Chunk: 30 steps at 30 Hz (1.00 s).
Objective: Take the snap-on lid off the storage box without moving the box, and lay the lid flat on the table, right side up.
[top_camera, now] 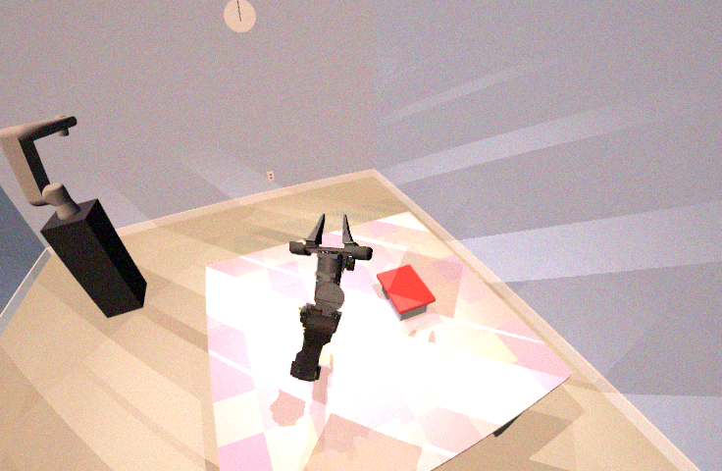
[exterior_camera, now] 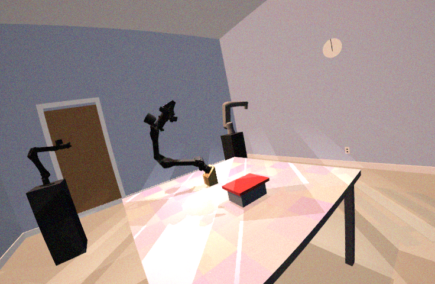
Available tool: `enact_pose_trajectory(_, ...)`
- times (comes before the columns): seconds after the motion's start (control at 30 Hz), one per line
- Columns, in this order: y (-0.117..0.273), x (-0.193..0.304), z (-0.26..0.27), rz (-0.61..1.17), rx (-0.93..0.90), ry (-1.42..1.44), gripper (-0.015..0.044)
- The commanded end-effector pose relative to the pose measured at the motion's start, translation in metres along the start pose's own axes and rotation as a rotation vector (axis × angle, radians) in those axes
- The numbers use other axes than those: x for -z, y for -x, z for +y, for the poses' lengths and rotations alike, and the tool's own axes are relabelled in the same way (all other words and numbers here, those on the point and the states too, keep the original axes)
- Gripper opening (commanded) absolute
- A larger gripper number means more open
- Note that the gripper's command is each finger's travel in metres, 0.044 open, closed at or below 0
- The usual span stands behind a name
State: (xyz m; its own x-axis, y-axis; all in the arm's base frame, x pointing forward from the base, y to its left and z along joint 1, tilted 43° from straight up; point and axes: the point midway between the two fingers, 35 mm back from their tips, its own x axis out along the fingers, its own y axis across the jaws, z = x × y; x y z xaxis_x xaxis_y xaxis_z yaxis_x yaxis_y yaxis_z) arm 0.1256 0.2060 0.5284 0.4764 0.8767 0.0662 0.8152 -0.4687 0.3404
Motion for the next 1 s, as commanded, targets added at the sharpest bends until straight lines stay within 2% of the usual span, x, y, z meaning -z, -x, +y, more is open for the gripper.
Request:
enact_pose_trajectory(0.0, -0.027, -0.041, 0.015, -0.113, -0.094, 0.099, 0.0235)
enact_pose_trajectory(0.13, -0.056, -0.102, 0.028, -0.289, -0.169, 0.210, 0.0235)
enact_pose_trajectory(0.2, -0.060, -0.113, 0.031, -0.321, -0.180, 0.230, 0.0235)
enact_pose_trajectory(0.3, -0.071, -0.161, 0.040, -0.461, -0.217, 0.319, 0.0235)
enact_pose_trajectory(0.47, -0.076, -0.246, 0.053, -0.719, -0.250, 0.479, 0.0235)
enact_pose_trajectory(0.53, -0.075, -0.257, 0.054, -0.755, -0.251, 0.500, 0.0235)
enact_pose_trajectory(0.8, -0.037, -0.383, 0.063, -1.196, -0.202, 0.750, 0.0235)
enact_pose_trajectory(0.87, -0.031, -0.394, 0.063, -1.240, -0.190, 0.774, 0.0235)
enact_pose_trajectory(0.97, -0.001, -0.436, 0.061, -1.423, -0.127, 0.874, 0.0235)
